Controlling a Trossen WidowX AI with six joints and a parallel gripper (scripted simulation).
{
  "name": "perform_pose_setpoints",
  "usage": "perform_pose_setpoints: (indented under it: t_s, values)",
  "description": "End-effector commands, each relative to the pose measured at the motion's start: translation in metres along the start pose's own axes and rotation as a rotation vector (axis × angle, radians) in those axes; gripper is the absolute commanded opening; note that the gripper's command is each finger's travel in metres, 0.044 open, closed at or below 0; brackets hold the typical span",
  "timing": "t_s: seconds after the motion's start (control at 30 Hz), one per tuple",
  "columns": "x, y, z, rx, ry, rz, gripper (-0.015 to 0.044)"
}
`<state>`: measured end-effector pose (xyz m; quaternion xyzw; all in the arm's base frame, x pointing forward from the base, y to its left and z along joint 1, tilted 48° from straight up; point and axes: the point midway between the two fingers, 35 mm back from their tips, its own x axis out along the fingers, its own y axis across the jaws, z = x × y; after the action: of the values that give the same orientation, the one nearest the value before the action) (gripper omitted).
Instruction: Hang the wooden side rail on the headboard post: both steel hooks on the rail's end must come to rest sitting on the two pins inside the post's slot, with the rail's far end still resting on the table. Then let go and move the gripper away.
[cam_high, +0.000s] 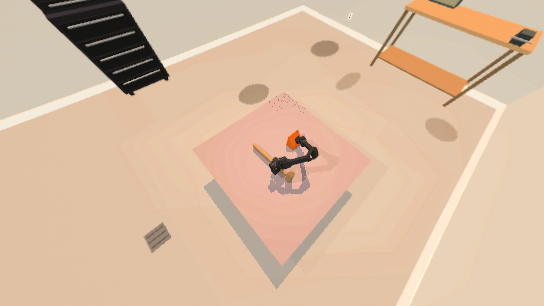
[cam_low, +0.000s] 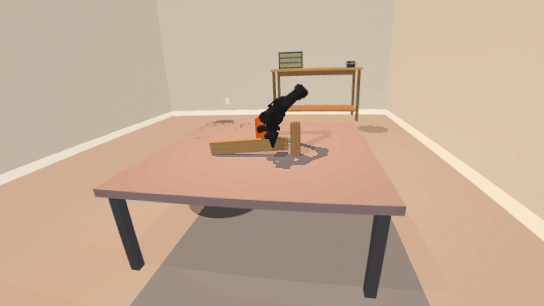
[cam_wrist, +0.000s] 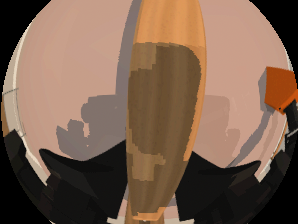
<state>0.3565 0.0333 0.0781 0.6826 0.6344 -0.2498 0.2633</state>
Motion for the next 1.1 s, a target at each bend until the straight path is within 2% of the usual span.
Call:
perform_pose_setpoints:
  t_s: [0.0,1.07]
  values:
    - [-0.0034,0.0018,0.0001,0.006,-0.001,0.012,0.0000]
    - [-0.0032,0.0017,-0.0034,0.006,-0.001,0.012,0.0000]
